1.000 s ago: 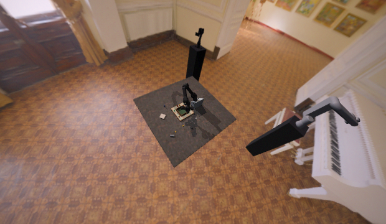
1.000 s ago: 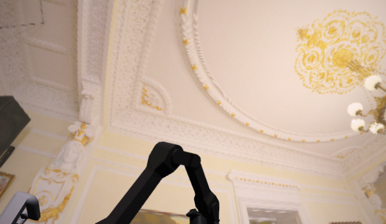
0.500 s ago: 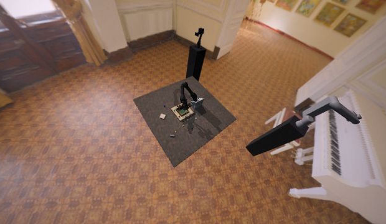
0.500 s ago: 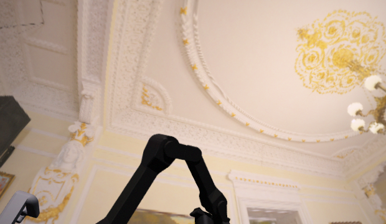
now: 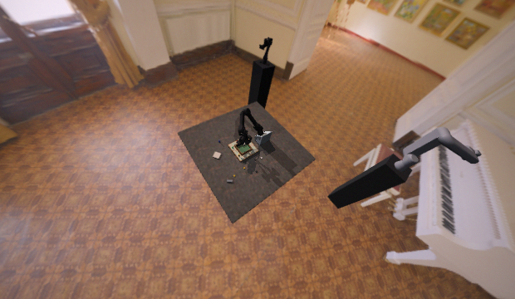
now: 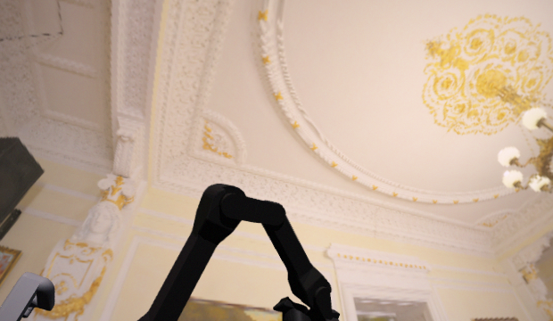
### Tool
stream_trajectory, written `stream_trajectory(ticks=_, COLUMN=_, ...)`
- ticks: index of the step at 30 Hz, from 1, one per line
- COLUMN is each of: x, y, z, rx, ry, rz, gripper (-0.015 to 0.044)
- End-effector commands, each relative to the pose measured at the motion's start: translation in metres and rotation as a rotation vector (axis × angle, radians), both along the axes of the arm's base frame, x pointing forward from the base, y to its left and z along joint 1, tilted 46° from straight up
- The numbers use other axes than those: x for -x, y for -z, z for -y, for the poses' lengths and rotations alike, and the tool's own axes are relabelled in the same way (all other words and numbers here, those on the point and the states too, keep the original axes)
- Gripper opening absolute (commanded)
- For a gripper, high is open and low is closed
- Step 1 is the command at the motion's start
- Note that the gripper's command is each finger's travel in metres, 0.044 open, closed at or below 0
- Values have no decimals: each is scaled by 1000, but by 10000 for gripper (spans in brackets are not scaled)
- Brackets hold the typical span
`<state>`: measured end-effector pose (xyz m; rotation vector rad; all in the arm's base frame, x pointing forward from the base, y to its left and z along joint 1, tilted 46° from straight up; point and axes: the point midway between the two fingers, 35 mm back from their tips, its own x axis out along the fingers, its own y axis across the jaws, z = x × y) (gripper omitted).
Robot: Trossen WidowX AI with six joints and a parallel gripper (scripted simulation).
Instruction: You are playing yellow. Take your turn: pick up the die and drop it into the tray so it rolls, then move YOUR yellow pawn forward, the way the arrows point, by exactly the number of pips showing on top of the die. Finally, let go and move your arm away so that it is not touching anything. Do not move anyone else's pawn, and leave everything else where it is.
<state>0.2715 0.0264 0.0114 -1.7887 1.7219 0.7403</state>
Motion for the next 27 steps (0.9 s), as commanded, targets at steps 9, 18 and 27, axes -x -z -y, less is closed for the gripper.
stream_trajectory(ticks=9, x=9, y=9, z=7, rx=-317, ry=61, rz=-88, gripper=0)
stream_trajectory(ticks=18, x=11, y=13, z=8, rx=-609, ry=47, rz=-90, gripper=0)
stream_trajectory(ticks=27, x=12, y=14, z=9, rx=-837, ry=-18, rz=-30, gripper=0)
